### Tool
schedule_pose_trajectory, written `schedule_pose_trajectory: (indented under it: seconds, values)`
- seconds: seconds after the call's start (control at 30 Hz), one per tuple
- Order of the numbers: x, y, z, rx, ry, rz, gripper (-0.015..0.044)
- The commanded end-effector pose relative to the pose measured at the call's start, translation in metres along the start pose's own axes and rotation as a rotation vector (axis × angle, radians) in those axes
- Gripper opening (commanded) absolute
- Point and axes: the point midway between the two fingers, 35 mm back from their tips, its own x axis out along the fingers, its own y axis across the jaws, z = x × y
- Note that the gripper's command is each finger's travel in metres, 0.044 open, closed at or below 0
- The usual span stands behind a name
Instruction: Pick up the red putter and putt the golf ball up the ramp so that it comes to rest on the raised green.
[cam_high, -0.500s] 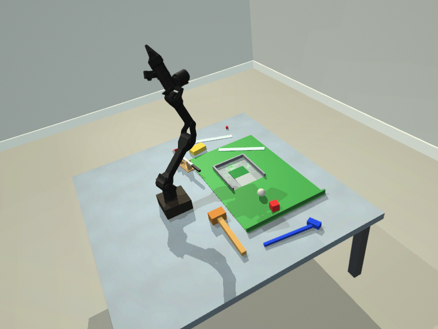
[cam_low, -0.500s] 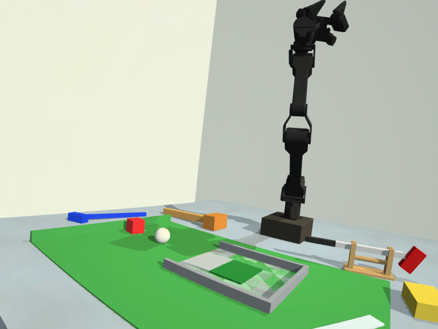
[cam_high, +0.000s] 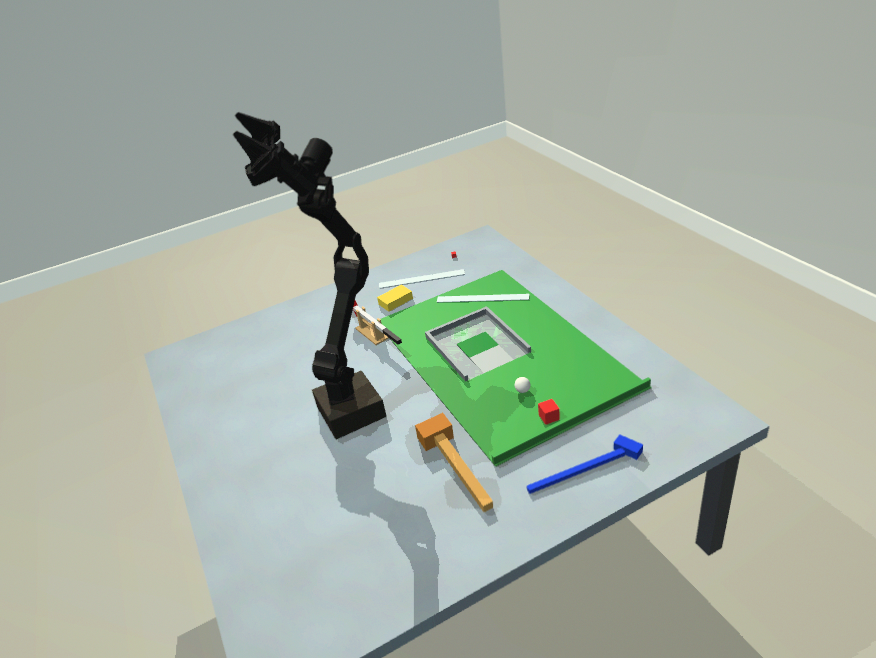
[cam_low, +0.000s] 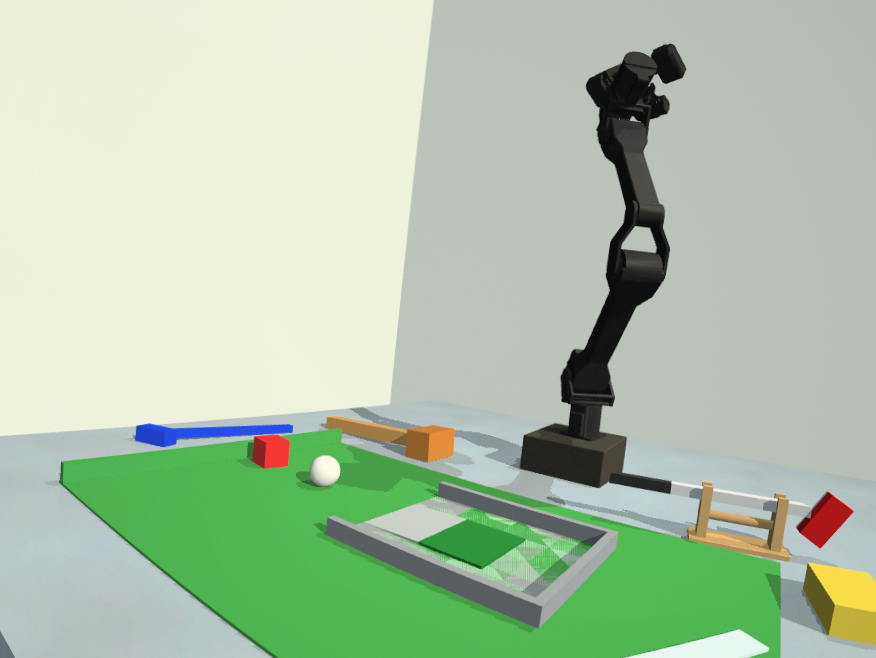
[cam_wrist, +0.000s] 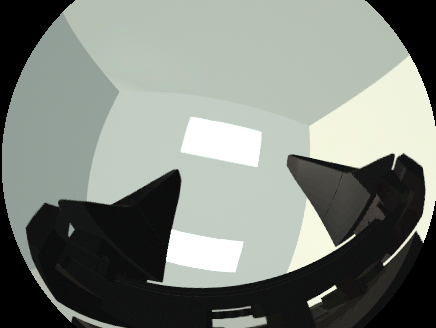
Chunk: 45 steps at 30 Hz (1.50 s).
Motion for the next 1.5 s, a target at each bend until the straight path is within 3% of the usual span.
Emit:
schedule_pose_trajectory:
  seconds: [0.0, 0.23, 0.47, 0.6, 0.87, 1.17, 1.47]
  values:
    - [0.006, -0.049, 0.017, -0.09, -0.003, -0.17, 0.044]
    - [-0.013, -0.148, 0.026, -0.269, 0.102, -0.511, 0.044]
    - [-0.067, -0.237, 0.009, -0.435, 0.356, -0.805, 0.044]
    - [-0.088, -0.251, -0.002, -0.487, 0.458, -0.867, 0.044]
    - [-0.186, -0.305, -0.046, -0.61, 0.911, -1.034, 0.044]
    - [-0.327, -0.308, -0.101, -0.66, 1.565, -0.999, 0.044]
    - [-0.468, -0.246, -0.129, -0.552, 2.218, -0.675, 0.044]
